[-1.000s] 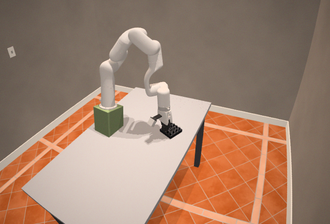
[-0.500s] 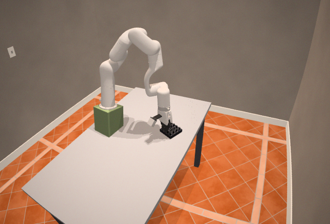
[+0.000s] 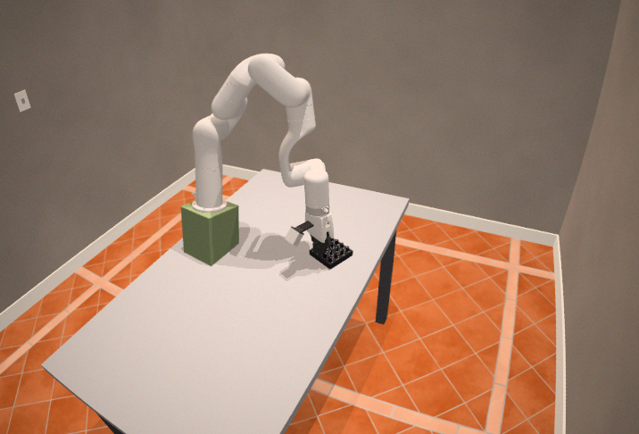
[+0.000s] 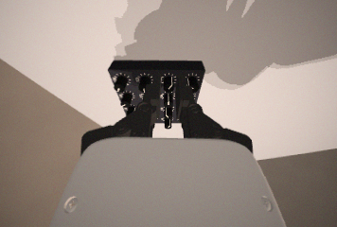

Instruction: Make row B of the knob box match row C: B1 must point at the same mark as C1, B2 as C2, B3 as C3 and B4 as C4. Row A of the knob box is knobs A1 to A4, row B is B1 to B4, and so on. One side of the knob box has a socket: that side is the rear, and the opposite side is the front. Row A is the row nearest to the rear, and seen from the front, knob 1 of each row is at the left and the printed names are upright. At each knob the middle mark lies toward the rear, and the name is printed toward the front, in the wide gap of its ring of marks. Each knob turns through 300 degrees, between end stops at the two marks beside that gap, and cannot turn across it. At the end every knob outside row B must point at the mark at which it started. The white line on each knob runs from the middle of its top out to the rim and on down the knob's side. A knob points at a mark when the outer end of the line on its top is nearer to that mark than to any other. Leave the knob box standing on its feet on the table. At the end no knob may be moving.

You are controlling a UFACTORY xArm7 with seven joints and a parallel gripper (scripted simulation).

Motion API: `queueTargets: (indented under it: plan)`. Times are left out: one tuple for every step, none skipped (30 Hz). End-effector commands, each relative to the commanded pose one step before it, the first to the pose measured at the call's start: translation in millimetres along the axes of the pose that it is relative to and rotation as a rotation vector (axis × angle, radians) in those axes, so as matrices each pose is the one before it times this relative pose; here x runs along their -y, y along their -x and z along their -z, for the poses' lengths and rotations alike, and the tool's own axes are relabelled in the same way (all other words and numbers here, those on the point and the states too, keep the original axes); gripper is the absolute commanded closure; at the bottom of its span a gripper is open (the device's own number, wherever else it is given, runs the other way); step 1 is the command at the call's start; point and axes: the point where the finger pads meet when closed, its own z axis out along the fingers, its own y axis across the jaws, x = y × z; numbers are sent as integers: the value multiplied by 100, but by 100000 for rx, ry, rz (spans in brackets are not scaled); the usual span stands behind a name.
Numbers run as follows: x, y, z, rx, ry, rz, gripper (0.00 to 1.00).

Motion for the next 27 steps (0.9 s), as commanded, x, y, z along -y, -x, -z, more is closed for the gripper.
queueTargets:
  plan:
    - [116, 73, 88, 161, -259, 1, 81]
    - [0, 0, 0, 0, 0, 0, 81]
    - [0, 0, 3, 0, 0, 0, 81]
    - [0, 0, 17, 0, 0, 0, 81]
    - [1, 0, 42, 0, 0, 1, 81]
    - [1, 0, 74, 0, 0, 1, 81]
    - [0, 0, 111, 0, 0, 0, 81]
    - [-1, 0, 148, 0, 2, -2, 81]
    - [1, 1, 185, 1, -1, 1, 81]
    - [0, 0, 218, 1, 0, 0, 81]
    - [1, 1, 245, 1, 0, 0, 81]
    - [0, 0, 265, 1, 1, -1, 81]
    - [1, 1, 277, 2, -1, 1, 81]
    - [0, 0, 282, 2, 1, -1, 81]
    - [0, 0, 0, 0, 0, 0, 81]
    - [0, 0, 0, 0, 0, 0, 81]
    - [1, 1, 278, 2, 0, 0, 81]
    - [1, 1, 267, 2, 0, 0, 81]
    - [0, 0, 250, 1, 1, -1, 81]
    - [1, 1, 226, 1, -1, 1, 81]
    - [0, 0, 198, 1, 1, -1, 81]
    - [1, 1, 166, 1, 0, 0, 81]
    - [1, 1, 132, 1, -1, 1, 81]
    - [0, 0, 98, 0, 0, 0, 81]
    - [0, 0, 65, 0, 1, -1, 81]
    - [0, 0, 37, 0, 1, -1, 81]
    - [0, 0, 15, 0, 0, 0, 81]
